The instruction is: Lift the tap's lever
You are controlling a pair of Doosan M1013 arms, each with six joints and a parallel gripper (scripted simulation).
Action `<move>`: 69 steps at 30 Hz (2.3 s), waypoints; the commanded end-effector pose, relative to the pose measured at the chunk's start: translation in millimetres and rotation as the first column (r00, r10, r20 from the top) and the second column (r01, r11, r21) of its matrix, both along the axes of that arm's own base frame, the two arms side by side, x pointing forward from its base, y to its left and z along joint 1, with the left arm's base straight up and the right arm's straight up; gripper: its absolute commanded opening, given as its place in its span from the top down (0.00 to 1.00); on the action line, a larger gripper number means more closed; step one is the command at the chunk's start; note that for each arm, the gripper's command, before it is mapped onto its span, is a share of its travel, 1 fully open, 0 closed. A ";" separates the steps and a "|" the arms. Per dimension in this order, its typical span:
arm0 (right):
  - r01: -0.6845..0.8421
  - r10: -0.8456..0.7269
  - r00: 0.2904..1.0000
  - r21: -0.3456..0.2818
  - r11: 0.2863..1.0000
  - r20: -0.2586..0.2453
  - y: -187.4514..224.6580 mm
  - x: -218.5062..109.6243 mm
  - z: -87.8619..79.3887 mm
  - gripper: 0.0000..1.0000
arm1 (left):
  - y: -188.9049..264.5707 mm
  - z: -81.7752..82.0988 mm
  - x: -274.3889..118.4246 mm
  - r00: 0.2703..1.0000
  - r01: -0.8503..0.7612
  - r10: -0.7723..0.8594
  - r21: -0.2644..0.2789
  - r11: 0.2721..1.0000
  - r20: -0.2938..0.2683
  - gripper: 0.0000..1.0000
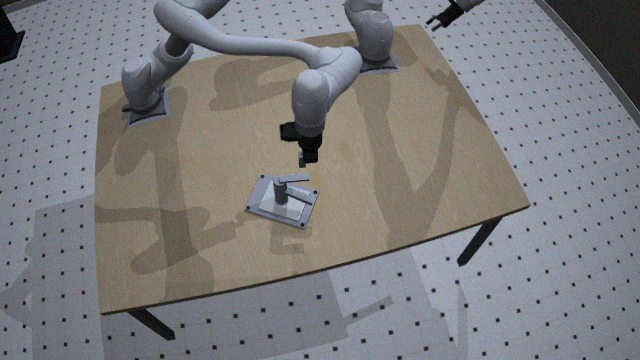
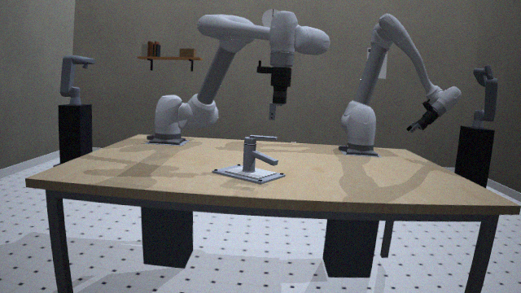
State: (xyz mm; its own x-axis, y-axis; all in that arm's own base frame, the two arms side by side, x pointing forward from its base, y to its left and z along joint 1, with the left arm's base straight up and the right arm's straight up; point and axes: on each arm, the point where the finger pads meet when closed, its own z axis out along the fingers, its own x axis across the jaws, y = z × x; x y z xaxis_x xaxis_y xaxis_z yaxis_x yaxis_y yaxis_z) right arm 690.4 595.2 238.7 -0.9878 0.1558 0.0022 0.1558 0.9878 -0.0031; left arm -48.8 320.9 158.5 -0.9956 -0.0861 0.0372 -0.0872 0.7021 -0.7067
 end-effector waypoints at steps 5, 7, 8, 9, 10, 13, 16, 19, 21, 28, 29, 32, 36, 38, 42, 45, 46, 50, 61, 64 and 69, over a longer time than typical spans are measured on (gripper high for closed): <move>0.000 0.000 1.000 0.002 1.000 0.001 0.2 0.1 1.5 1.00 | 0.2 0.3 -0.1 1.000 0.000 0.000 0.001 1.000 0.000 0.00; 0.000 0.000 1.000 0.002 1.000 0.001 0.2 0.1 1.5 1.00 | 0.2 0.3 -0.1 1.000 0.000 0.000 0.001 1.000 0.000 0.00; 0.000 0.000 1.000 0.002 1.000 0.001 0.2 0.1 1.5 1.00 | 0.2 0.3 -0.1 1.000 0.000 0.000 0.001 1.000 0.000 0.00; 0.000 0.000 1.000 0.002 1.000 0.001 0.2 0.1 1.5 1.00 | 0.2 0.3 -0.1 1.000 0.000 0.000 0.001 1.000 0.000 0.00; 0.000 0.000 1.000 0.002 1.000 0.001 0.2 0.1 1.5 1.00 | 0.2 0.3 -0.1 1.000 0.000 0.000 0.001 1.000 0.000 0.00; 0.000 0.000 1.000 0.002 1.000 0.001 0.2 0.1 1.5 1.00 | 0.2 0.3 -0.1 1.000 0.000 0.000 0.001 1.000 0.000 0.00; 0.000 0.000 1.000 0.002 1.000 0.001 0.2 0.1 1.5 1.00 | 0.2 0.3 -0.1 1.000 0.000 0.000 0.001 1.000 0.000 0.00; 0.000 0.000 1.000 0.002 1.000 0.001 0.2 0.1 1.5 1.00 | 0.2 0.3 -0.1 1.000 0.000 0.000 0.001 1.000 0.000 0.00; 0.000 0.000 1.000 0.002 1.000 0.001 0.2 0.1 1.5 1.00 | 0.2 0.3 -0.1 1.000 0.000 0.000 0.001 1.000 0.000 0.00; 0.000 0.000 1.000 0.002 1.000 0.001 0.2 0.1 1.5 0.00 | 0.2 0.3 -0.1 1.000 0.000 0.000 0.001 1.000 0.000 0.00; 0.000 0.000 1.000 0.002 1.000 0.001 0.2 0.1 1.5 0.00 | 0.2 0.3 -0.1 1.000 0.000 0.000 0.001 1.000 0.000 0.00; 0.000 0.000 1.000 0.002 1.000 0.001 0.2 0.1 1.5 0.00 | 0.2 0.3 -0.1 1.000 0.000 0.000 0.001 1.000 0.000 0.00; 0.000 0.000 1.000 0.002 1.000 0.001 0.2 0.1 1.5 0.00 | 0.2 0.3 -0.1 1.000 0.000 0.000 0.001 1.000 0.000 0.00; 0.000 0.000 1.000 0.002 1.000 0.001 0.2 0.1 1.5 0.00 | 0.2 0.3 -0.1 1.000 0.000 0.000 0.001 1.000 0.000 0.00; 0.000 0.000 1.000 0.002 1.000 0.001 0.2 0.1 1.5 0.00 | 0.2 0.3 -0.1 1.000 0.000 0.000 0.001 1.000 0.000 0.00; 0.000 0.000 1.000 0.002 1.000 0.001 0.2 0.1 1.5 0.00 | 0.2 0.3 -0.1 1.000 0.000 0.000 0.001 1.000 0.000 0.00; 0.000 0.000 1.000 0.002 1.000 0.001 0.2 0.1 1.5 0.00 | 0.2 0.3 -0.1 1.000 0.000 0.000 0.001 1.000 0.000 0.00; 0.000 0.000 1.000 0.002 1.000 0.001 0.2 0.1 1.5 0.00 | 0.2 0.3 -0.1 1.000 0.000 0.000 0.001 1.000 0.000 0.00; 0.000 0.000 1.000 0.002 1.000 0.001 0.2 0.1 1.5 0.00 | 0.2 0.3 -0.1 1.000 0.000 0.000 0.001 1.000 0.000 0.00; 0.000 0.000 1.000 0.002 1.000 0.001 0.2 0.1 1.3 0.00 | 0.2 0.3 -0.1 1.000 0.000 0.000 0.001 1.000 0.000 0.00; 0.001 -0.001 1.000 0.002 1.000 0.001 0.2 0.1 0.7 0.00 | 0.2 0.3 -0.1 1.000 0.000 0.000 0.001 1.000 0.000 0.00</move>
